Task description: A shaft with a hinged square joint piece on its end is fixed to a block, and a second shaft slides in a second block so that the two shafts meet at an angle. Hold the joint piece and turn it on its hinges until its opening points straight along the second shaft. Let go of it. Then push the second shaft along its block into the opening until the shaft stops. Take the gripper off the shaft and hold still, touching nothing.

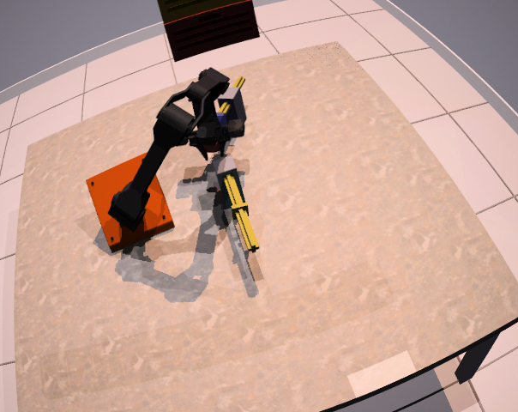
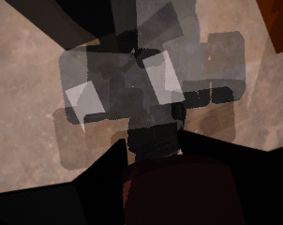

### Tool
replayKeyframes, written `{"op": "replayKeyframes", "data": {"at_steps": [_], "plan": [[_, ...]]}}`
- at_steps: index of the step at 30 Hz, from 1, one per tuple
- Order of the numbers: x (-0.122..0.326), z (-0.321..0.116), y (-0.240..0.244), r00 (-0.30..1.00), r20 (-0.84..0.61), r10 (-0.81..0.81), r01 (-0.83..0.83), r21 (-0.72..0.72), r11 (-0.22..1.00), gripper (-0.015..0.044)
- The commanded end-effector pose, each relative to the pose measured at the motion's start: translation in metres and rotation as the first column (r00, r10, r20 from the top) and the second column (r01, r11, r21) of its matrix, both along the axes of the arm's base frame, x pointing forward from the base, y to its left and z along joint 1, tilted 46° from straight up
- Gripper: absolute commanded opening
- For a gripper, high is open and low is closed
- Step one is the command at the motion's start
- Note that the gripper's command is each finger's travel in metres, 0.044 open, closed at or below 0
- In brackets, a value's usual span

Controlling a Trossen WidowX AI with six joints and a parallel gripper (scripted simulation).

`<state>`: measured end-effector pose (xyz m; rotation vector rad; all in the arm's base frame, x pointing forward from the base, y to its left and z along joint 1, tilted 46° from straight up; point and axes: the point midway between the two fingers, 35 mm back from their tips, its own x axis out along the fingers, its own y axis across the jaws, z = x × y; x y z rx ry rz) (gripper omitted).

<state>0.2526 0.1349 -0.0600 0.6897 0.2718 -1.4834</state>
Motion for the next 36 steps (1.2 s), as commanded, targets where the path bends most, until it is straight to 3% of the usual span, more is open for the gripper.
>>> {"op": "replayKeyframes", "data": {"at_steps": [1,6,11,14,25,36], "plan": [[0.0000,0.0000,0.0000,1.000,0.000,0.000,0.000,0.000,1.000,0.0000],[0.0000,0.0000,0.0000,1.000,0.000,0.000,0.000,0.000,1.000,0.0000],[0.0000,0.0000,0.0000,1.000,0.000,0.000,0.000,0.000,1.000,0.0131],[0.0000,0.0000,0.0000,1.000,0.000,0.000,0.000,0.000,1.000,0.0147],[0.0000,0.0000,0.0000,1.000,0.000,0.000,0.000,0.000,1.000,0.0436],[0.0000,0.0000,0.0000,1.000,0.000,0.000,0.000,0.000,1.000,0.0440]]}}
